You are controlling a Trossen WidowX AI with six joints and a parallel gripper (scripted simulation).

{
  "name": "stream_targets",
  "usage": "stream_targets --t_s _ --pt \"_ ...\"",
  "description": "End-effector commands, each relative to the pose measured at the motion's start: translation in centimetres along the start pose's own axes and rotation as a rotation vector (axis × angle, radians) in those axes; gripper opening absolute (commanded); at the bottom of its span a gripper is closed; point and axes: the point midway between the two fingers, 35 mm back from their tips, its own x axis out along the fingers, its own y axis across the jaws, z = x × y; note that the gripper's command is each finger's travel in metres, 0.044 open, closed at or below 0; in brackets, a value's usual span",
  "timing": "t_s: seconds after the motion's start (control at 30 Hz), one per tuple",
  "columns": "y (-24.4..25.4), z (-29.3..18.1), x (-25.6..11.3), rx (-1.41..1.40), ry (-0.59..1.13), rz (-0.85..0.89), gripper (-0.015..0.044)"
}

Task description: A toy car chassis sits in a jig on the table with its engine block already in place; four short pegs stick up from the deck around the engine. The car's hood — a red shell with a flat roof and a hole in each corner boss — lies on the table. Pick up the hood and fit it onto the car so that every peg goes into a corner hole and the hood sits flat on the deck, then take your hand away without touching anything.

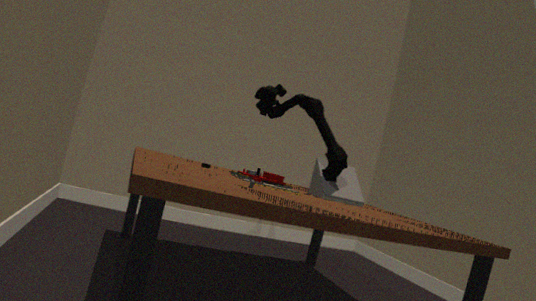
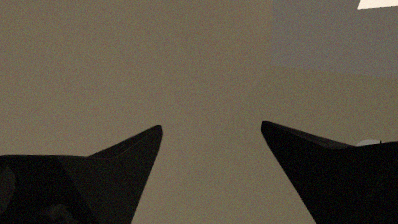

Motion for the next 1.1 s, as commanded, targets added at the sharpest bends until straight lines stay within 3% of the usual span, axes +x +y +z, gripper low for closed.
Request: stream_targets --t_s 0.0,0.3,0.57,0.8,1.07 --pt "0.1 0.1 -0.1 0.001 -0.004 0.006 0.044" --pt "4.3 2.1 -4.2 0.042 -0.132 0.337 0.044" --pt "8.0 1.4 -10.1 0.099 -0.114 0.703 0.044" --pt "10.0 -1.2 -16.6 0.15 0.029 1.02 0.044" --pt "9.9 -5.8 -24.9 0.198 0.341 1.326 0.044"
